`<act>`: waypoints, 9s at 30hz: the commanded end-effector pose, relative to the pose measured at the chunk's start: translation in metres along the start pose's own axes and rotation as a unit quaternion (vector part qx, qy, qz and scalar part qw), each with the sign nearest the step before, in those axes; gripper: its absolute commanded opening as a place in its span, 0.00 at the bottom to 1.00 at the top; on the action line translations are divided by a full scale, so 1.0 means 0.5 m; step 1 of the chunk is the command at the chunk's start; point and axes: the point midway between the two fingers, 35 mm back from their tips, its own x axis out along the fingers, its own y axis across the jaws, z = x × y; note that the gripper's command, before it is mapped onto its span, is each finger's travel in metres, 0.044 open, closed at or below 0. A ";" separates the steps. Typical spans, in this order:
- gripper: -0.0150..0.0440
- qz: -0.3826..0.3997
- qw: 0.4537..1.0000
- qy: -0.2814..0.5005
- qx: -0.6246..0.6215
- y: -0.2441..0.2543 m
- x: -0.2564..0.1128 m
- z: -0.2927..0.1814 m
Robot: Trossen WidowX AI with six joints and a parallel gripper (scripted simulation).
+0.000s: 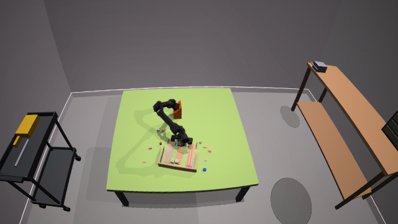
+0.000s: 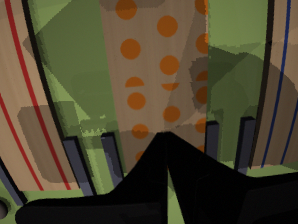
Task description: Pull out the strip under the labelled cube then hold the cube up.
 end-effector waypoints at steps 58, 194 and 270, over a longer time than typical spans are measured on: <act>0.25 -0.004 1.000 0.001 -0.005 0.000 0.020 -0.007; 0.25 -0.003 1.000 0.004 -0.008 -0.008 0.024 -0.370; 1.00 -0.003 0.998 0.002 0.055 -0.009 -0.096 -0.040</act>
